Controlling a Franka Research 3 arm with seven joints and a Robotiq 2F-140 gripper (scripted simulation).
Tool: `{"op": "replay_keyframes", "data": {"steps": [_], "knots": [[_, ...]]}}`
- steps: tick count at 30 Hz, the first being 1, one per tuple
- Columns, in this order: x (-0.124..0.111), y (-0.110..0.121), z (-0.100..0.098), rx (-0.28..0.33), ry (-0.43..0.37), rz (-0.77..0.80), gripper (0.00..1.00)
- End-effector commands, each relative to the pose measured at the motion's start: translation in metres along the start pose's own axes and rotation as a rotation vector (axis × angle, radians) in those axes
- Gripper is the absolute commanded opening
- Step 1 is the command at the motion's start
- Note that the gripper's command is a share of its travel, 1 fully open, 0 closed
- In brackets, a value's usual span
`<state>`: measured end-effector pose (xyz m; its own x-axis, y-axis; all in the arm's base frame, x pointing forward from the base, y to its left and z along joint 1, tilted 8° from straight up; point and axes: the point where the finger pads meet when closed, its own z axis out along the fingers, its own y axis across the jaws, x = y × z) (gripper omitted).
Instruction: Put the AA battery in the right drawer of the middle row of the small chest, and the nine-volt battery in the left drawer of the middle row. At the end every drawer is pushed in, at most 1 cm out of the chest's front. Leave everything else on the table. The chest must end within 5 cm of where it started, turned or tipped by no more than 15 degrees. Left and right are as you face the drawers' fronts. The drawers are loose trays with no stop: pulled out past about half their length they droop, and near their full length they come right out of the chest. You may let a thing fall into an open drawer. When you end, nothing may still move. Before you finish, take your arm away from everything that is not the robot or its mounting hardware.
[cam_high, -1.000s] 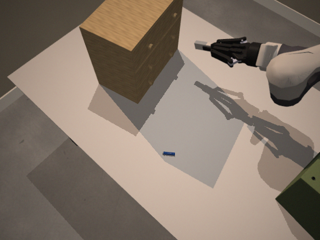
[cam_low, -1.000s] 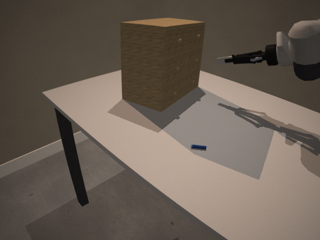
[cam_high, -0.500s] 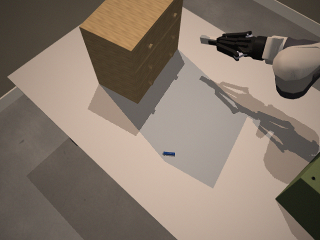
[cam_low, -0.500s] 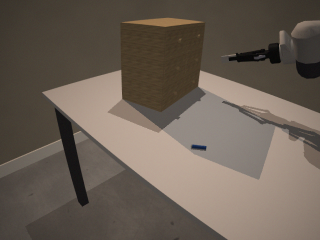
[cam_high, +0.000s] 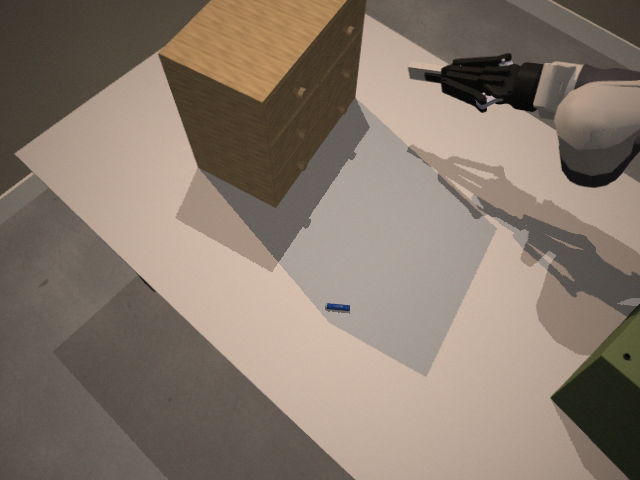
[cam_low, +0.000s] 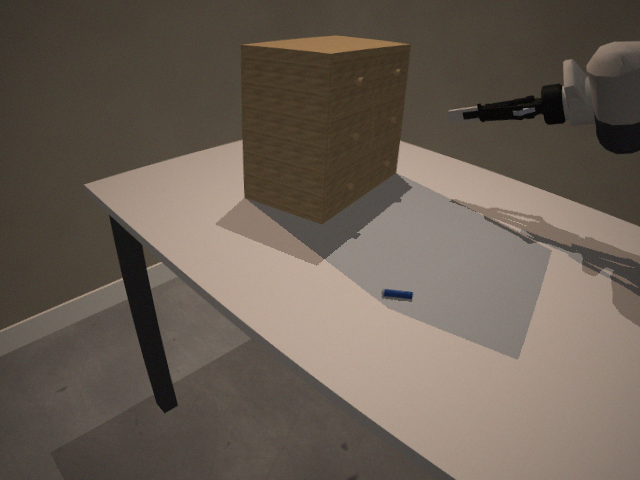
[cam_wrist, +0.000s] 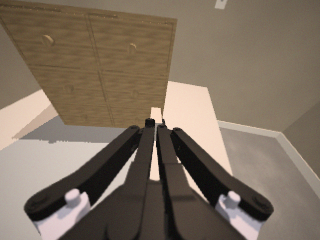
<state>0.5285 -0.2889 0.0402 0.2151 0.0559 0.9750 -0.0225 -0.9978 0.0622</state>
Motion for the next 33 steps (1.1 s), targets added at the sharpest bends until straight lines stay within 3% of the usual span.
{"op": "replay_keyframes", "data": {"steps": [1,33], "knots": [[-0.001,0.001,0.001,0.017,-0.003,0.011,0.0],[-0.001,0.026,-0.004,0.018,-0.003,0.011,0.0]]}}
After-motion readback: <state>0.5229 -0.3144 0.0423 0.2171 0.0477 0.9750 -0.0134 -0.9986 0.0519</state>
